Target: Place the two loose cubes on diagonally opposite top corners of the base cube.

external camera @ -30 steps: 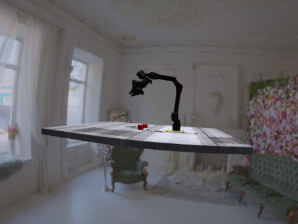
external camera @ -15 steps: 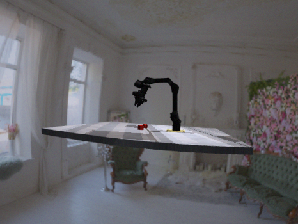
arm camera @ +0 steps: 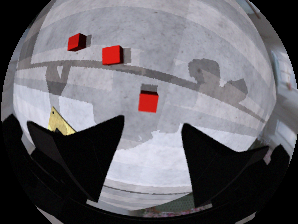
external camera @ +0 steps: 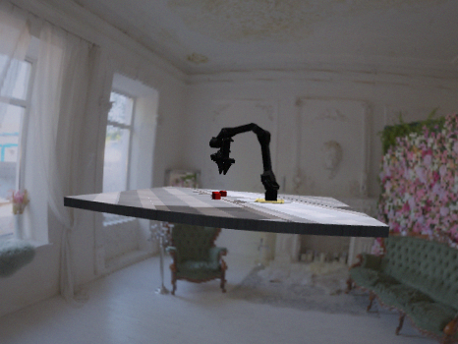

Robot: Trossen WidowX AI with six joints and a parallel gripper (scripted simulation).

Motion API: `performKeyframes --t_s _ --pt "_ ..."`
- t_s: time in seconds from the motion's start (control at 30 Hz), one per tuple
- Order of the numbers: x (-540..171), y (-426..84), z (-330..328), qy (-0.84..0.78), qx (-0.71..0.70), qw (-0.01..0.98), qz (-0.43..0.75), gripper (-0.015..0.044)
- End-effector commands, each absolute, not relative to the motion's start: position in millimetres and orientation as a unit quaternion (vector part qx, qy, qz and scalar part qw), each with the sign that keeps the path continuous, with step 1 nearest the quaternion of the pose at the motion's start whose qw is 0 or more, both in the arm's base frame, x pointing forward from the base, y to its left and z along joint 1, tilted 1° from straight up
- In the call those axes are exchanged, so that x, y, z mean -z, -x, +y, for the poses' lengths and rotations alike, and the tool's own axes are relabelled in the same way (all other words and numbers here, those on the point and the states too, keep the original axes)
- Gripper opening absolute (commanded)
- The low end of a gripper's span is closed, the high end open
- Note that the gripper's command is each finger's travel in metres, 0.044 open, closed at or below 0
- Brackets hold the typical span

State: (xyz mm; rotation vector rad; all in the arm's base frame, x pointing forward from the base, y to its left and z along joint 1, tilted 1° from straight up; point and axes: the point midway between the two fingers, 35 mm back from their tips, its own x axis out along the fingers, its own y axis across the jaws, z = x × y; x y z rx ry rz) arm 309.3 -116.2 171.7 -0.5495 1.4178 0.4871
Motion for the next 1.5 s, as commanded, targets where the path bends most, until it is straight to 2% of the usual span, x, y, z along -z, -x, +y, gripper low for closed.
performKeyframes --t_s 0.0,0.13,0.4,1.47 --pt "-164 -300 -122 0.239 -0.229 0.682 0.652 0.0265" --pt "-159 -301 -123 0.239 -0.229 0.682 0.652 0.0265" --pt "-103 -303 -122 0.239 -0.229 0.682 0.652 0.0265" --pt "-59 -305 -122 0.238 -0.229 0.682 0.652 0.0265"
